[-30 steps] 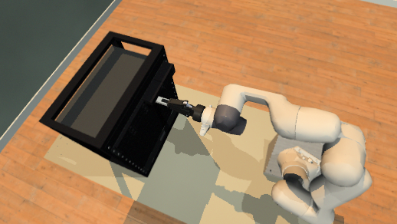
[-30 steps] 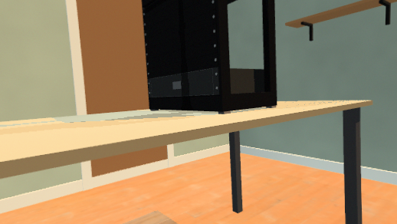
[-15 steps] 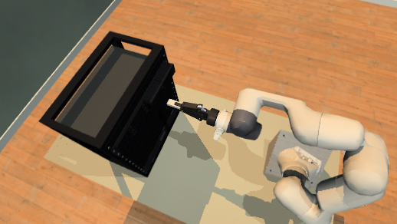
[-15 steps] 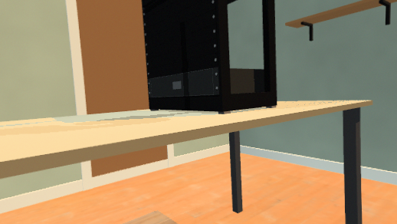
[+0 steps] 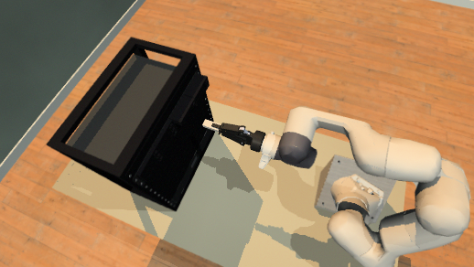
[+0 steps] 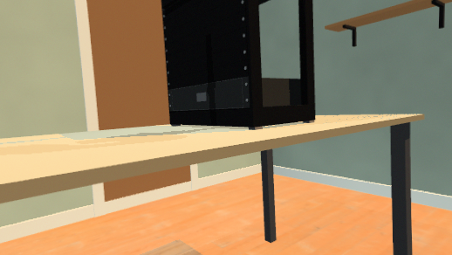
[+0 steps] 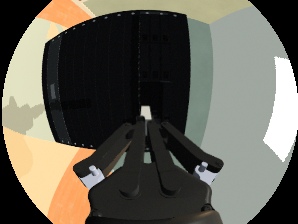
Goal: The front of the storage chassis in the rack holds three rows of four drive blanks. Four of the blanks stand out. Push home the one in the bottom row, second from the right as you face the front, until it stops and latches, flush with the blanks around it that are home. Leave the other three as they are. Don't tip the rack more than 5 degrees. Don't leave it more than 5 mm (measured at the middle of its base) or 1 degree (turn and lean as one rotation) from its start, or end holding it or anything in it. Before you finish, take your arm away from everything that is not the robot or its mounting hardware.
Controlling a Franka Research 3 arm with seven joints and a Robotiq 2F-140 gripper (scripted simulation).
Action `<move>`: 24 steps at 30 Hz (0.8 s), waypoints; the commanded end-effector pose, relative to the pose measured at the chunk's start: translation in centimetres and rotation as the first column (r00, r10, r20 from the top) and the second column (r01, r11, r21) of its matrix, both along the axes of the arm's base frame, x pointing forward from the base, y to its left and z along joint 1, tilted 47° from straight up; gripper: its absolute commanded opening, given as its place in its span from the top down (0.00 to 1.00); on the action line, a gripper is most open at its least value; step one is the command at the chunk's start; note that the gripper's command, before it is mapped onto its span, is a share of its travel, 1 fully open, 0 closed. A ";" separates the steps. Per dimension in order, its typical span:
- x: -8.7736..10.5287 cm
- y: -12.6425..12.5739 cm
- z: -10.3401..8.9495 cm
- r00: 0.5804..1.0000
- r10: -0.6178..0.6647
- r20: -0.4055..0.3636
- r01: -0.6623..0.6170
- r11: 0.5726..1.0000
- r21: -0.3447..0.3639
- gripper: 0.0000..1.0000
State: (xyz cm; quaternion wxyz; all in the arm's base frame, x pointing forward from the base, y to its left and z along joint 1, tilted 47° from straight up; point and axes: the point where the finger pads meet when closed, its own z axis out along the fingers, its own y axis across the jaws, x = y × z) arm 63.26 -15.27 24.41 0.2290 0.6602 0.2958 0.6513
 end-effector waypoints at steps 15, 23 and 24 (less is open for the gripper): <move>-6.6 -0.3 0.5 1.000 0.003 0.001 -0.003 1.000 -0.001 1.00; -11.2 -0.5 0.8 1.000 0.003 0.001 -0.003 1.000 -0.001 1.00; -11.7 -0.5 0.8 1.000 0.003 0.001 -0.003 1.000 -0.001 1.00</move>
